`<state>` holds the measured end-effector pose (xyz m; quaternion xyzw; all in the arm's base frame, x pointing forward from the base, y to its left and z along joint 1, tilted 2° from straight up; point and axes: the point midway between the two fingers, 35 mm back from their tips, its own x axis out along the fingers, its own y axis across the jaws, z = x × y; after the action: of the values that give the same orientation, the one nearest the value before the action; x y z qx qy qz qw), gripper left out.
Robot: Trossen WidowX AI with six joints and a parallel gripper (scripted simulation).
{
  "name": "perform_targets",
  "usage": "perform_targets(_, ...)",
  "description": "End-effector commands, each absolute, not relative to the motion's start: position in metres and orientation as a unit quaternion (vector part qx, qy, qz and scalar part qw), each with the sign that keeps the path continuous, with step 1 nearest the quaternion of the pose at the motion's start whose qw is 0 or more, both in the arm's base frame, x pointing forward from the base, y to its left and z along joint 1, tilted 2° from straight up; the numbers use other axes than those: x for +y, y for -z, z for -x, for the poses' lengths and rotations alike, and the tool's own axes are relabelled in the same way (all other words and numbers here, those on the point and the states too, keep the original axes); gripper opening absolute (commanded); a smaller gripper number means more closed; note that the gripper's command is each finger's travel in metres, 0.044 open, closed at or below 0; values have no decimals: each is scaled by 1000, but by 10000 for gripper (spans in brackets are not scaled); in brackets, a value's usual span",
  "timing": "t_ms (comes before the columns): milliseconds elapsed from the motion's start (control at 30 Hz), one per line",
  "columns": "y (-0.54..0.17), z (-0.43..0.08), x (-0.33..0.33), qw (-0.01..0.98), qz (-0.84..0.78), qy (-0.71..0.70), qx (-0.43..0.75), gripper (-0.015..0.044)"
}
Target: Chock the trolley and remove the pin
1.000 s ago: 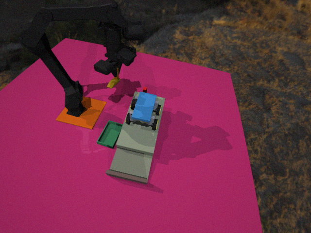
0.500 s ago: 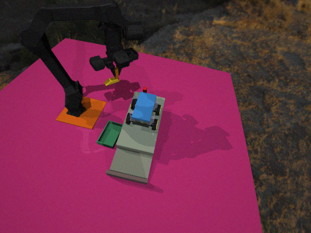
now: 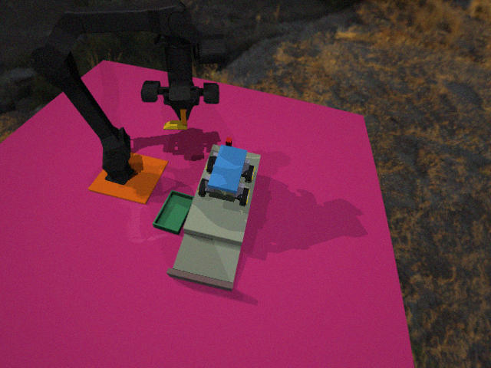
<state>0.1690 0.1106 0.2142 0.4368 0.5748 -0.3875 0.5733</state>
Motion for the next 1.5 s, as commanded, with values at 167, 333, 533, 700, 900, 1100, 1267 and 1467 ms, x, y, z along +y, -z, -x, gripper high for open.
perform_targets(167, -214, -168, 111, 517, -502, 457, 521, 0)
perform_targets(333, -214, -168, 111, 517, -502, 457, 521, 0)
perform_targets(533, -213, -173, 99, 518, -501, 458, 521, 0)
perform_targets(700, -211, -179, 84, 518, -500, 459, 521, 0)
perform_targets(900, -209, -186, 67, 511, -505, 469, 514, 0)
perform_targets(1100, -207, -192, 48, 509, -507, 472, 511, 0)
perform_targets(1267, -205, -197, 33, 509, -507, 473, 510, 0)
perform_targets(1467, -203, -203, 14, 509, -507, 474, 509, 0)
